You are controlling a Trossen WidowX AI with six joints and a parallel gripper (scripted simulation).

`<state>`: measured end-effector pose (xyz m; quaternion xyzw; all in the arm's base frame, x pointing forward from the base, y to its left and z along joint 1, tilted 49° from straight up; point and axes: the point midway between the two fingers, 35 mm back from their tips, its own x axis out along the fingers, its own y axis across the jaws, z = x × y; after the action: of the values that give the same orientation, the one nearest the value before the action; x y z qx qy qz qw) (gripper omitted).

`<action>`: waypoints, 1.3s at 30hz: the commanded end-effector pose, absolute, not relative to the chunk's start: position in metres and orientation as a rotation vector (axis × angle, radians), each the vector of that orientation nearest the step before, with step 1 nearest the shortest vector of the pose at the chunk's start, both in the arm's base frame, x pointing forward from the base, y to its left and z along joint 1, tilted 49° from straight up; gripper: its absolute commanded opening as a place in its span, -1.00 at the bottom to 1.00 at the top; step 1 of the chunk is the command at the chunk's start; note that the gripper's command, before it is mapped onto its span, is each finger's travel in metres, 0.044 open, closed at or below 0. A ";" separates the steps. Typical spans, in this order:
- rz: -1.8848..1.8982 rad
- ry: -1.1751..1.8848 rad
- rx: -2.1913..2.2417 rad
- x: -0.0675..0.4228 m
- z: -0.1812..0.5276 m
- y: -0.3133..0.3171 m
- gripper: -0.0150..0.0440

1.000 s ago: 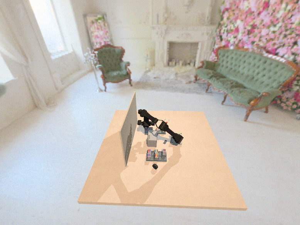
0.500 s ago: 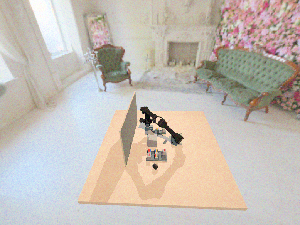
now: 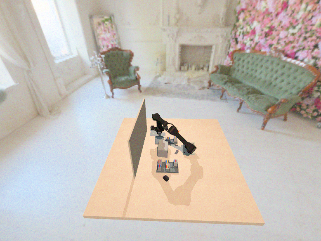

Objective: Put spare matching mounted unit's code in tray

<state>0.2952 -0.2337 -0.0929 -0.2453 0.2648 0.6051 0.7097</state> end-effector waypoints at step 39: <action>1.344 0.586 -0.554 0.301 -0.117 -0.212 -0.49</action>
<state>0.3020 -0.2159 -0.1144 -0.2543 0.2637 0.6060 0.7061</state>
